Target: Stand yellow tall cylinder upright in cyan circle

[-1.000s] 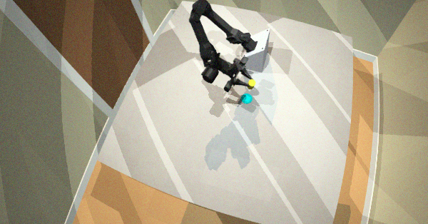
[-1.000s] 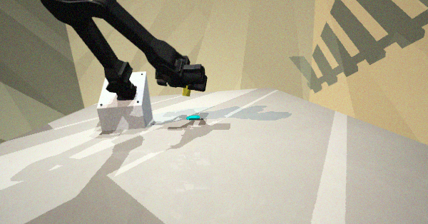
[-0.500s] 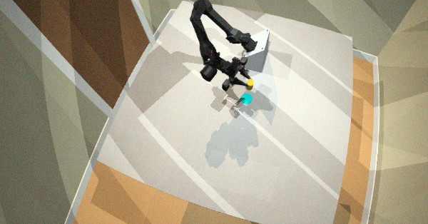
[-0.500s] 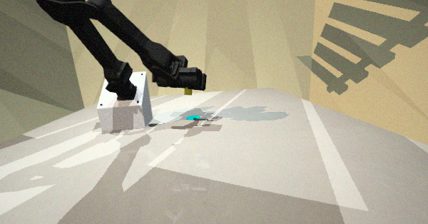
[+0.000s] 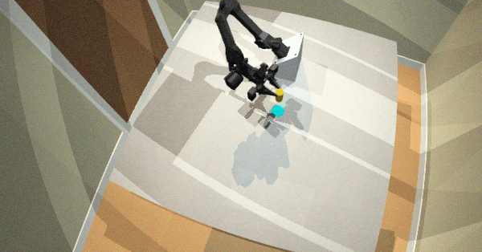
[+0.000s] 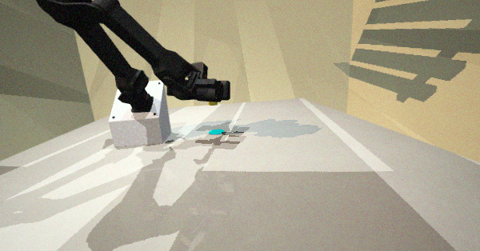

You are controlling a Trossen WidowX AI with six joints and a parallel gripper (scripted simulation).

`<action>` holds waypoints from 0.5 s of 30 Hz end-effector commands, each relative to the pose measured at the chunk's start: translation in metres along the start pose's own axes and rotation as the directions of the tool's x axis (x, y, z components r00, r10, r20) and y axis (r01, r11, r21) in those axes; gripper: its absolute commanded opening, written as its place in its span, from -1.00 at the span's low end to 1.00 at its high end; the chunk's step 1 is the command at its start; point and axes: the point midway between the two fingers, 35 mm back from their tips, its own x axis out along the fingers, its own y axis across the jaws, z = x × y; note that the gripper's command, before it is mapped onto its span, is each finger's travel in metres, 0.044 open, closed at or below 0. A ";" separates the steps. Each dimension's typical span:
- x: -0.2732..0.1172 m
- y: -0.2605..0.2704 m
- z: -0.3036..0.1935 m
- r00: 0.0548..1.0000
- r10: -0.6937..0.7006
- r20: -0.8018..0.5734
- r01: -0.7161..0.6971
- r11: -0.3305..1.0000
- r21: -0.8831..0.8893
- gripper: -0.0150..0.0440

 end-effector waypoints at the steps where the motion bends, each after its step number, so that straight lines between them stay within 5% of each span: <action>1: -0.002 0.000 0.002 0.999 -0.020 0.026 0.021 1.000 -0.021 -0.14; 15: -0.004 -0.001 0.002 0.998 -0.038 0.043 0.040 0.999 -0.036 -0.14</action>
